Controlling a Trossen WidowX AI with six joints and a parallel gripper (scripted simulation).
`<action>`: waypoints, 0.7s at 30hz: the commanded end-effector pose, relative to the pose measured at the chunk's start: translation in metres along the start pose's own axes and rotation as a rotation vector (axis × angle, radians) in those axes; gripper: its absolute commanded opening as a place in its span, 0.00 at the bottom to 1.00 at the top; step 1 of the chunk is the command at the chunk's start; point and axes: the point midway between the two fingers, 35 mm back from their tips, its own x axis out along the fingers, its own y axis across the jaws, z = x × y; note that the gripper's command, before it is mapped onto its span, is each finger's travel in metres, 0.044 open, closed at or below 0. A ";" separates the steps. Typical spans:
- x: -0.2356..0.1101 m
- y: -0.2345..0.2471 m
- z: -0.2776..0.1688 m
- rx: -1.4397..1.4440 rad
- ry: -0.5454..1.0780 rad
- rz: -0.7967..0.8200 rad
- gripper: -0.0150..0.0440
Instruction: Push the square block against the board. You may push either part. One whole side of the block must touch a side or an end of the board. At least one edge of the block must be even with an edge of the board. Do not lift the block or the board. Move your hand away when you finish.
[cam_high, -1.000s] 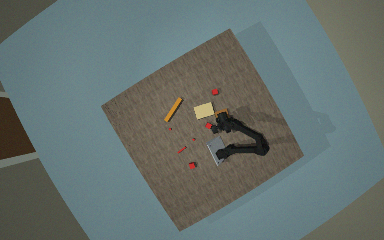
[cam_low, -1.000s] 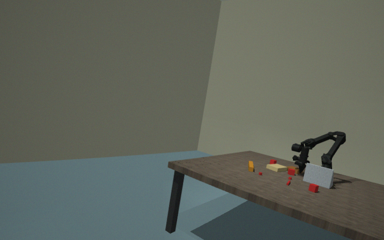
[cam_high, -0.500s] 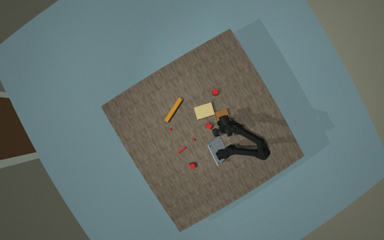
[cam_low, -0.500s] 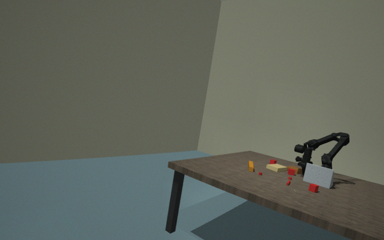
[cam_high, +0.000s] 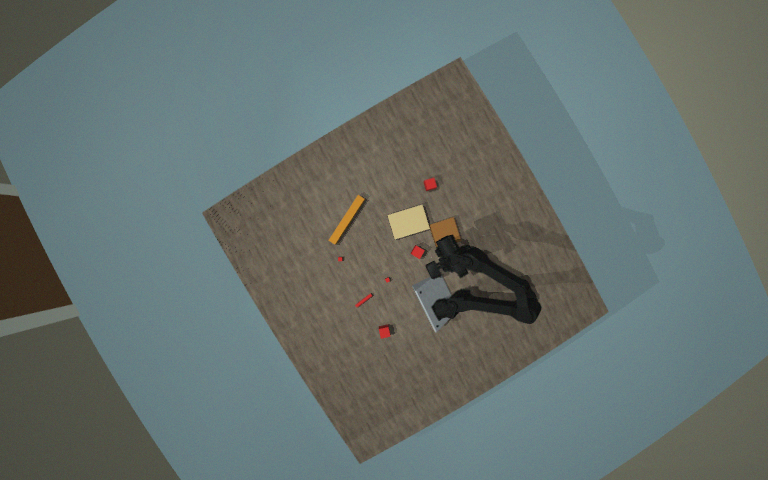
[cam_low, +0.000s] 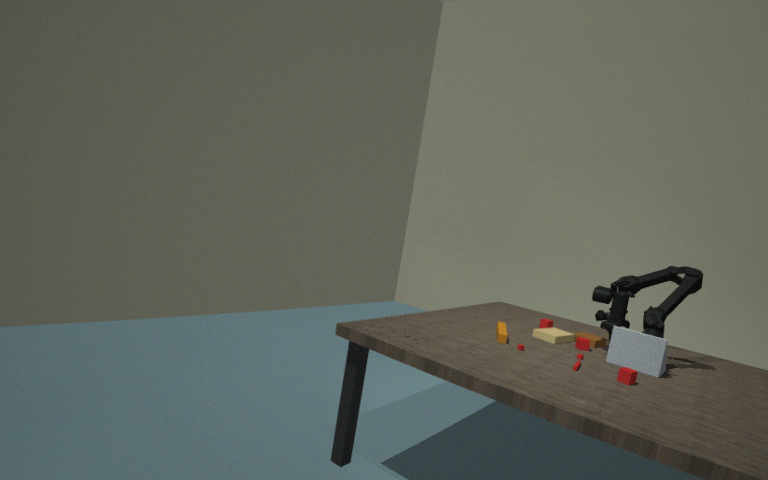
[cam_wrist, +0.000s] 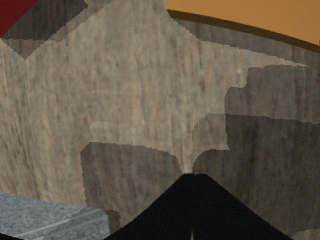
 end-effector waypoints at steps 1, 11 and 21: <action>-0.034 -0.002 0.003 0.006 -0.012 -0.003 0.25; -0.035 -0.022 0.017 0.080 -0.013 -0.003 0.25; -0.020 -0.034 0.026 0.126 -0.012 -0.001 0.25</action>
